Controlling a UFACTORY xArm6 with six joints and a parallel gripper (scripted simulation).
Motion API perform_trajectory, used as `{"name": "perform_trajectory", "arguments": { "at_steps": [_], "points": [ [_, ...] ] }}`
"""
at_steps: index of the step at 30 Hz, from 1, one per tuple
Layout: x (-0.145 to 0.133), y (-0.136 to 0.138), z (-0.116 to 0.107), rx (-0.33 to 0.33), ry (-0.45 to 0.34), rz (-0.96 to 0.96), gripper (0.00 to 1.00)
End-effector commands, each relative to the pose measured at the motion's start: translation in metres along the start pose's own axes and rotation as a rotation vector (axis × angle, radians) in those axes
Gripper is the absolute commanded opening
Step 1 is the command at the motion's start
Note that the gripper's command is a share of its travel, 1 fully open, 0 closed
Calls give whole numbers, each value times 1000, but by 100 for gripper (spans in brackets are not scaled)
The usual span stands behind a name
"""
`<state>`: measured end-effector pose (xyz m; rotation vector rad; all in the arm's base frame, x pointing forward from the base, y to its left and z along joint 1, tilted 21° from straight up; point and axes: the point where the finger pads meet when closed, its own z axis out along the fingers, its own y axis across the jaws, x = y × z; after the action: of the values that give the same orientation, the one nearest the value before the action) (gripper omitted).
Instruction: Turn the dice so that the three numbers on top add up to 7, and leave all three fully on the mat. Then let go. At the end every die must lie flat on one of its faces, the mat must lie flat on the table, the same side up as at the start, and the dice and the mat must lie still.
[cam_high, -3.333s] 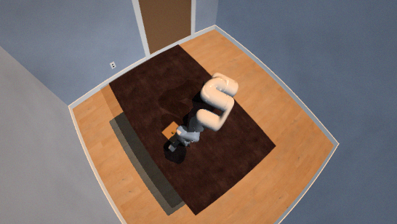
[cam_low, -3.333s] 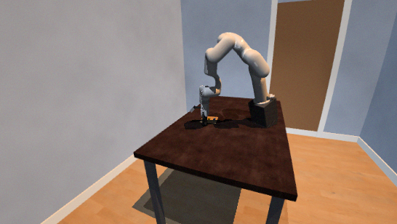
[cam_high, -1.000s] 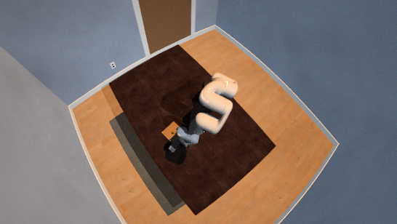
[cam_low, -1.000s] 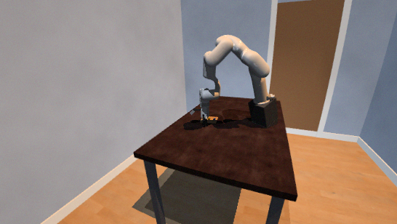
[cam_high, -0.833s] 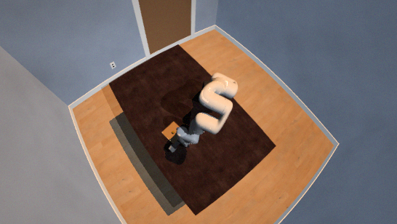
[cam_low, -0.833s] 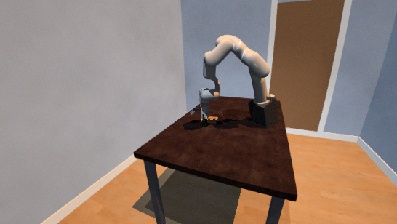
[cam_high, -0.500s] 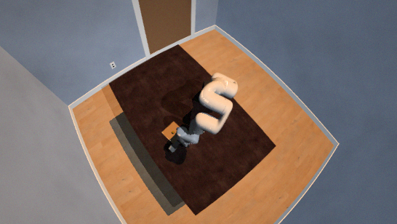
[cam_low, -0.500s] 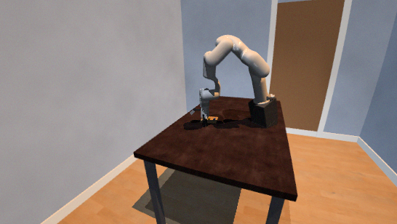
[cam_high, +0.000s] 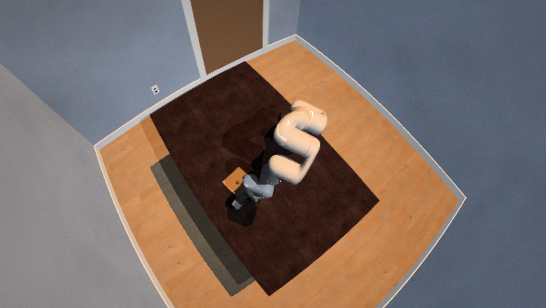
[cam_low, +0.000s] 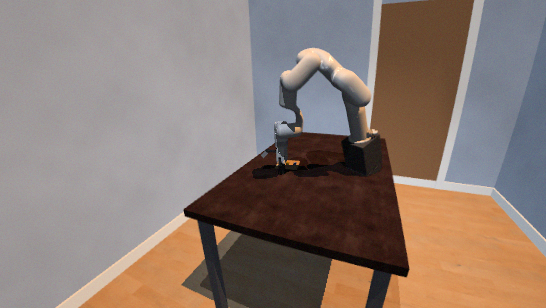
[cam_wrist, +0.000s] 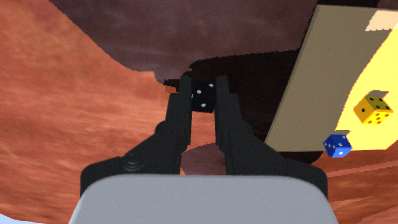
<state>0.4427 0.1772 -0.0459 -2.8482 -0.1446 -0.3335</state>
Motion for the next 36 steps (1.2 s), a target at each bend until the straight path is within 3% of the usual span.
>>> {"name": "perform_trajectory", "arguments": {
  "at_steps": [1,10,21,36],
  "points": [
    [1,0,-1,0,3,0,11],
    [1,0,-28,0,3,0,11],
    [1,0,-95,0,3,0,11],
    [5,9,-101,-1,2,5,11]
  ]
}}
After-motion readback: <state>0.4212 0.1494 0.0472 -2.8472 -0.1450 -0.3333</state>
